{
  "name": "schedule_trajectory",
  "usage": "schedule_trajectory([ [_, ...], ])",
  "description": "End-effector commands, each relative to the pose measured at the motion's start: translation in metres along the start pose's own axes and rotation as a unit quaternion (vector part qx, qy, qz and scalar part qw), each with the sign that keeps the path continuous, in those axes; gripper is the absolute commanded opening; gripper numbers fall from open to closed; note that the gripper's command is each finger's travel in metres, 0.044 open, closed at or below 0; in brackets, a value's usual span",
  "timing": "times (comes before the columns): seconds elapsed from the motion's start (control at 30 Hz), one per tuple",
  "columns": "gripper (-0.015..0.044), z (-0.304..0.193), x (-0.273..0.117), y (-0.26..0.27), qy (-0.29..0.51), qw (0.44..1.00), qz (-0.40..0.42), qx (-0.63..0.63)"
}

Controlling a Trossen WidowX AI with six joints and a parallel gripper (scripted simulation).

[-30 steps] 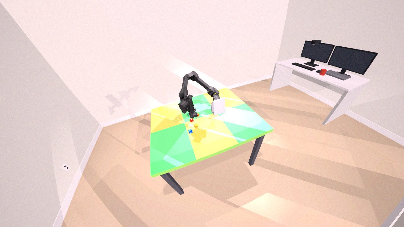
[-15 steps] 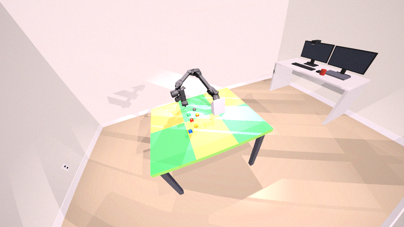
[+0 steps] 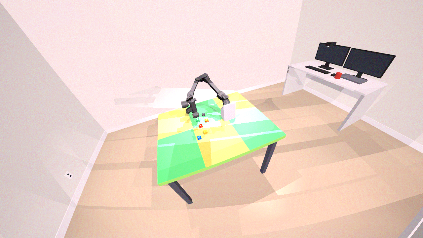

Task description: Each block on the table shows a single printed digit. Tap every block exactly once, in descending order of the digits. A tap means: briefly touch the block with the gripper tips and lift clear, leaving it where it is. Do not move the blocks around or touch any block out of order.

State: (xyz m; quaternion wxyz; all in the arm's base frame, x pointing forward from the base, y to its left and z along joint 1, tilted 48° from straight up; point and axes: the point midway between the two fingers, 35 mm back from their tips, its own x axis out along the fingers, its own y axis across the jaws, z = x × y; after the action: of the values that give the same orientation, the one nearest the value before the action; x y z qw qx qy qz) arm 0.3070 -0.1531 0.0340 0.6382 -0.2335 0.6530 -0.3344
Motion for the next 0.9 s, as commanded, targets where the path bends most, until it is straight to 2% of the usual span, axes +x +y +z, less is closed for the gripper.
schedule_trajectory([
  [0.0, 0.0020, -0.001, 0.006, 0.002, 0.000, 1.000, -0.003, -0.006],
  [0.57, 0.0020, -0.001, 0.033, 0.001, 0.000, 1.000, -0.004, -0.006],
  [0.87, 0.0020, 0.002, 0.029, -0.001, -0.005, 1.000, -0.003, 0.000],
])
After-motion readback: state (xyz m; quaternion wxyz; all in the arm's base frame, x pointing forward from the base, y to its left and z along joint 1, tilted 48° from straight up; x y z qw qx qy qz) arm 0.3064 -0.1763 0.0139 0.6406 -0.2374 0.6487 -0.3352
